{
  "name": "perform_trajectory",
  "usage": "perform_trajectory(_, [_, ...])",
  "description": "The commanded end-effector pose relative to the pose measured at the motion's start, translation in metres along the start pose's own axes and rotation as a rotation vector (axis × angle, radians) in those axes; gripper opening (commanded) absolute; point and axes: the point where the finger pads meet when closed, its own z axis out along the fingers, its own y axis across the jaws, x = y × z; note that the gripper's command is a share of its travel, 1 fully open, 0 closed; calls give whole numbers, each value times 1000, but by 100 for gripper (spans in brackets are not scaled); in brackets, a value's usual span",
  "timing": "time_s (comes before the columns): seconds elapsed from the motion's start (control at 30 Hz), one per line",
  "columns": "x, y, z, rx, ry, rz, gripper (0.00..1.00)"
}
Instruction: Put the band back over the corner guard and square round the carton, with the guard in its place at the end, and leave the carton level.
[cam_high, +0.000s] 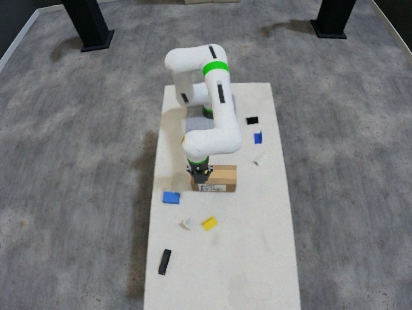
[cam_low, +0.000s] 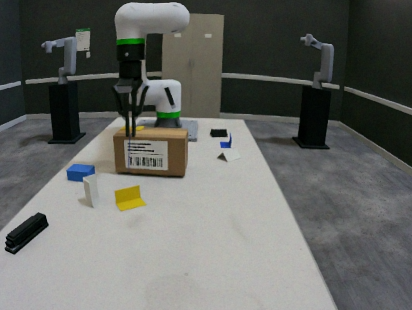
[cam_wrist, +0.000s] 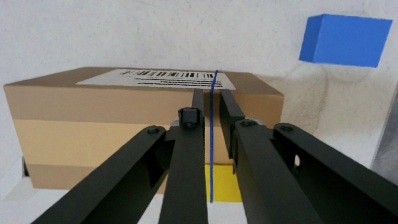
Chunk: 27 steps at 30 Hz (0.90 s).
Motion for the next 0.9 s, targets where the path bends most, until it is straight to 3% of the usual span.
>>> perform_trajectory(0.0, [0, 0, -1, 0, 2, 0, 18])
perform_trajectory(0.27, [0, 0, -1, 0, 2, 0, 18])
perform_trajectory(0.3, [0, 0, -1, 0, 2, 0, 10])
perform_trajectory(0.87, [0, 0, -1, 0, 2, 0, 10])
